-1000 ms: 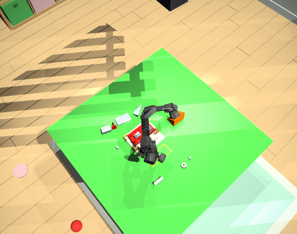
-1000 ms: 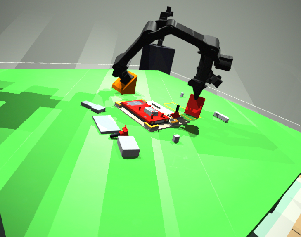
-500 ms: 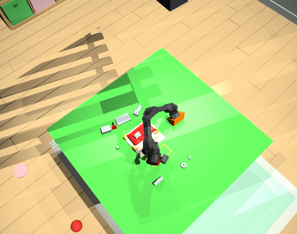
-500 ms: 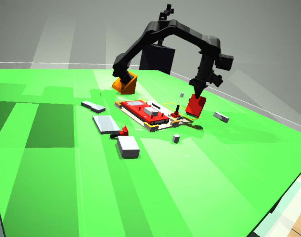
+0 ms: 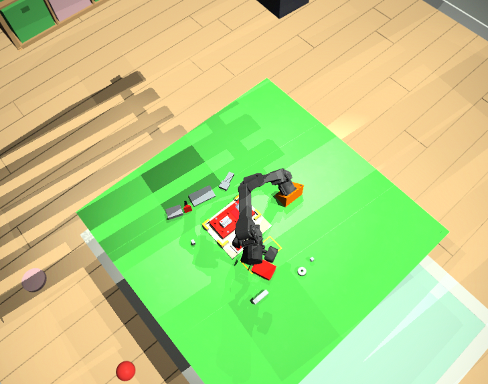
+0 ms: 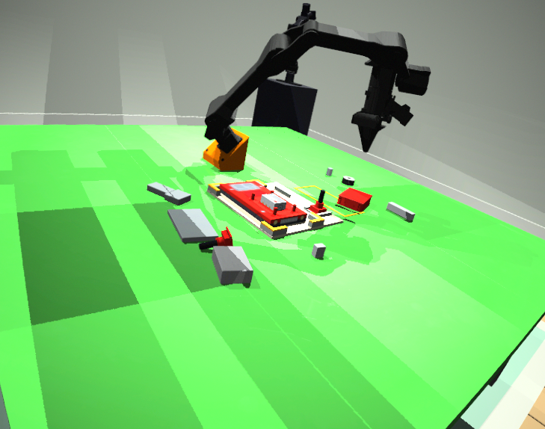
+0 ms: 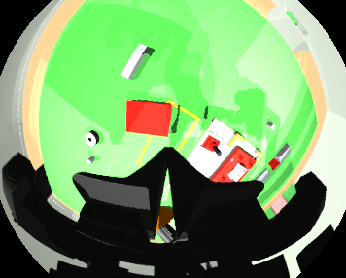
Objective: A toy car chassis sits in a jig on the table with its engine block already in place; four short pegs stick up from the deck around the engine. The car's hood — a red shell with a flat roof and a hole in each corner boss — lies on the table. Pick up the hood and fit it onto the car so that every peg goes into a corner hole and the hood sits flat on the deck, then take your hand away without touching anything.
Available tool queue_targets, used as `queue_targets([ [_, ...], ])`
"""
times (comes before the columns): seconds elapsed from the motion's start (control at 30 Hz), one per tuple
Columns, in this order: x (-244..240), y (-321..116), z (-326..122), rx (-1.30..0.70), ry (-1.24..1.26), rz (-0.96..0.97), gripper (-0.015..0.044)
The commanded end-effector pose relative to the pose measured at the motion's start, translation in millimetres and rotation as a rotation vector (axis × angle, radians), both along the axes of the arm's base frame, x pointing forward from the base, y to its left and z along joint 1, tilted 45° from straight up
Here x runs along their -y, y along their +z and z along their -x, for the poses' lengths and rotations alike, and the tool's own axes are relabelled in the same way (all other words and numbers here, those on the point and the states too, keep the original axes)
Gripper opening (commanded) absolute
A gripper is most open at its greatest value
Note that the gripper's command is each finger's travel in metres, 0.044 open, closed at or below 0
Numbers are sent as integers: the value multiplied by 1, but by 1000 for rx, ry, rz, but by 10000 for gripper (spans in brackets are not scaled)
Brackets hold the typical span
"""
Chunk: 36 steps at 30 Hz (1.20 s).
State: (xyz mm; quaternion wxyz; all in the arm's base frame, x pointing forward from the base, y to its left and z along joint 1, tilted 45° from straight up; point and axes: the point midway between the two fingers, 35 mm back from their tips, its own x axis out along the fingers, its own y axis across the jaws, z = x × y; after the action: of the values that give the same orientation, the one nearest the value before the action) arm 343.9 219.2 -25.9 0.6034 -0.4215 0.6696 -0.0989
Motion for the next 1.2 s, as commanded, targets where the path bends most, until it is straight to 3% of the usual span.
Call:
queue_targets([
  [0.0,-4,7,2,-5,-3,-1,0],
  [0.67,-3,2,1,0,5,-1,0],
  [1.17,8,-38,5,525,-575,-52,394],
])
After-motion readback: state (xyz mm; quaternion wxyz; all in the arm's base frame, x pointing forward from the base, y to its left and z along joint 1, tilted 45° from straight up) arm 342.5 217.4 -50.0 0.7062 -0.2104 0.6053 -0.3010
